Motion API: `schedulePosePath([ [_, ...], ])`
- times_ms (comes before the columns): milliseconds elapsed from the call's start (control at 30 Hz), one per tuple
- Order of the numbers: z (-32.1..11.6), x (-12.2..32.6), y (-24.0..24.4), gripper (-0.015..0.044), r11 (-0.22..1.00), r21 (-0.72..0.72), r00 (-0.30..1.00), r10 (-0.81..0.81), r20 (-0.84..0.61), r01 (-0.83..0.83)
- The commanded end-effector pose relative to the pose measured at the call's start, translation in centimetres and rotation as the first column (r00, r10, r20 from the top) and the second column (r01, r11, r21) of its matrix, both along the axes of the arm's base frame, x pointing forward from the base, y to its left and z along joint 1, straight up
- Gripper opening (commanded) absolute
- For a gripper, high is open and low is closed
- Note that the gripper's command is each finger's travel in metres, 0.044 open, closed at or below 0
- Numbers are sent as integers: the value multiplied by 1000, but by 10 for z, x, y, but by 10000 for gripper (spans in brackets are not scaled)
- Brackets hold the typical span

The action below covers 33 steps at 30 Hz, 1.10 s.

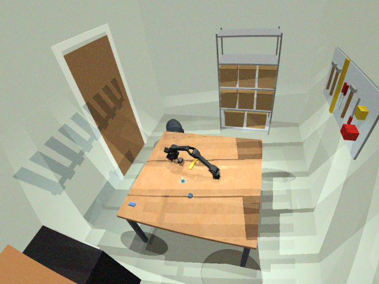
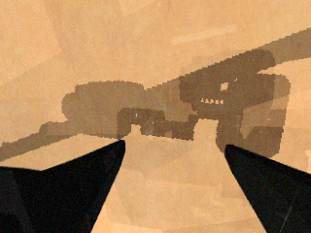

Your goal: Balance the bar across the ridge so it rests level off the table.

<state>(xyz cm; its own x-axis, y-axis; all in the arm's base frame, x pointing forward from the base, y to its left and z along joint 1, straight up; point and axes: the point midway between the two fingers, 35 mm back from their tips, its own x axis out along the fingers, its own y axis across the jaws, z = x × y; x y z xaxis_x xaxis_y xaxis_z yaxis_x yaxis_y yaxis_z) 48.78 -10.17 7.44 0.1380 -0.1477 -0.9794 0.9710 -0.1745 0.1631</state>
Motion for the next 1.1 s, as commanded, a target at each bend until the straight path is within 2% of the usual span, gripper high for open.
schedulePosePath([
  [0,0,0,0,374,1000,0,1000,4,-1,-4],
  [67,1,-2,-2,321,999,-4,999,39,-8,-39],
  [100,2,-4,-4,315,998,-7,998,64,-13,-65],
  [567,11,-25,-22,315,909,-24,907,412,-90,-416],
  [1067,19,-49,-40,315,682,-7,674,721,-162,-731],
])
